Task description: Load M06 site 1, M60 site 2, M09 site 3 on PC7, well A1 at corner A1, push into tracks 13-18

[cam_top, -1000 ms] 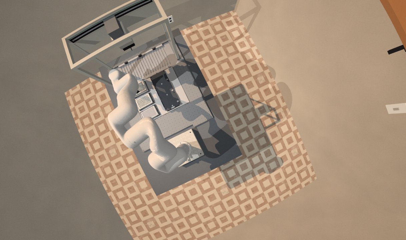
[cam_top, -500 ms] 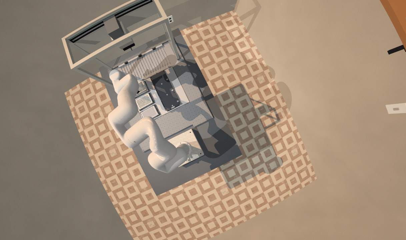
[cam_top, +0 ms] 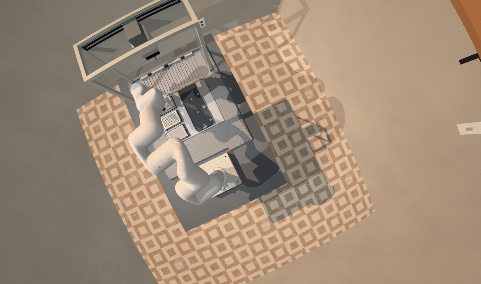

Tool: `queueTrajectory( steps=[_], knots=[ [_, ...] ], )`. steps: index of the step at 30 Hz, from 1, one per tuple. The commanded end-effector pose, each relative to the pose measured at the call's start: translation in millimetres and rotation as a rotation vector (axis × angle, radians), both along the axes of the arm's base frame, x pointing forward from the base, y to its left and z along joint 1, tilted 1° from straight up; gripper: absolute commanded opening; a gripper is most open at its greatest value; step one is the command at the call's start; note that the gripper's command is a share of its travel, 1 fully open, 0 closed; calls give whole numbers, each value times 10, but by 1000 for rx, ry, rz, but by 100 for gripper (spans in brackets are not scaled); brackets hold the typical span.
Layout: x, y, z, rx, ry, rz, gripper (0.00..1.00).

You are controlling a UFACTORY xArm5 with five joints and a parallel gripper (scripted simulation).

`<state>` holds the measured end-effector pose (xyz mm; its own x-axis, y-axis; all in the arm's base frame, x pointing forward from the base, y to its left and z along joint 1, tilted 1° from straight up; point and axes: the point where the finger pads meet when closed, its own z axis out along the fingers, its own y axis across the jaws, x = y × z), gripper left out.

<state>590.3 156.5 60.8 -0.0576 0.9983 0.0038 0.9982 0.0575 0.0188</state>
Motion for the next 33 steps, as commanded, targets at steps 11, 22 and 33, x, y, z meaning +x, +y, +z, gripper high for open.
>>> queueTrajectory(
  steps=[11,22,33],
  knots=[
    [15,4,-60,-1,-5,0,100],
    [16,4,-133,-1,-5,0,100],
    [17,4,-193,-1,-5,0,100]
  ],
)
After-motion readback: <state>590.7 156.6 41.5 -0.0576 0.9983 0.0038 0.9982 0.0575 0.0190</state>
